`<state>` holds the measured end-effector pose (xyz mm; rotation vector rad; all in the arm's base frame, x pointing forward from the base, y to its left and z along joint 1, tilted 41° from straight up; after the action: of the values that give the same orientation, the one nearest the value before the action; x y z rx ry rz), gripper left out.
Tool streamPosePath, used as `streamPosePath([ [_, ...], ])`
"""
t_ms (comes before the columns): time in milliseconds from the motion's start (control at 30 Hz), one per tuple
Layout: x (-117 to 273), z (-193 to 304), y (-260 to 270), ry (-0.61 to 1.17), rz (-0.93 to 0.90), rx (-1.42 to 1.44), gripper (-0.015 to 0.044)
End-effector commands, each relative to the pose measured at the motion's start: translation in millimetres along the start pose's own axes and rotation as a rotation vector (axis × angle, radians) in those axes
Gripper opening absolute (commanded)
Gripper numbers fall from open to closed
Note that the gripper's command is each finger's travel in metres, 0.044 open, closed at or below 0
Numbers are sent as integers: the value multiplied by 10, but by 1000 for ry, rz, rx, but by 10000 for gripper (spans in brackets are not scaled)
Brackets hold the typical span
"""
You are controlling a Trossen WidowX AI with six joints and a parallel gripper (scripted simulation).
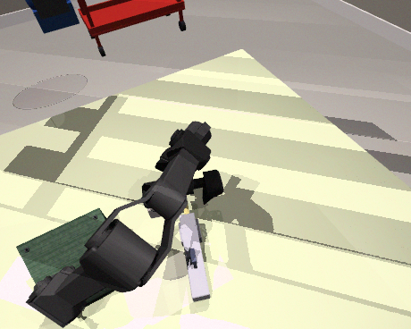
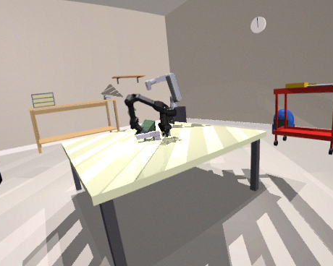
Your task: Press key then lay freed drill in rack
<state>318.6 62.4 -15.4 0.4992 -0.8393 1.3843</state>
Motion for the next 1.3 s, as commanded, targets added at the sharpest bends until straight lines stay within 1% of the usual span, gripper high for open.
streamPosePath([
  [0, 1, -2, -1, 0, 0, 0, 387],
  [467, 1, -2, -1, 0, 0, 0, 20],
  [567, 1, -2, -1, 0, 0, 0, 0],
  [1267, 24, -48, 15, 4, 0, 8, 0],
])
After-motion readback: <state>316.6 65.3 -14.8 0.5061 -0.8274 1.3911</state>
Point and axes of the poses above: the point midway between the two fingers, 35 mm back from their tips, its own x axis back along the fingers, its own y axis across the jaws, z = x × y, the point moved 2 cm from there along x, back along the fingers, and after that the axes turned 6 degrees about x, right-handed, at the moved point
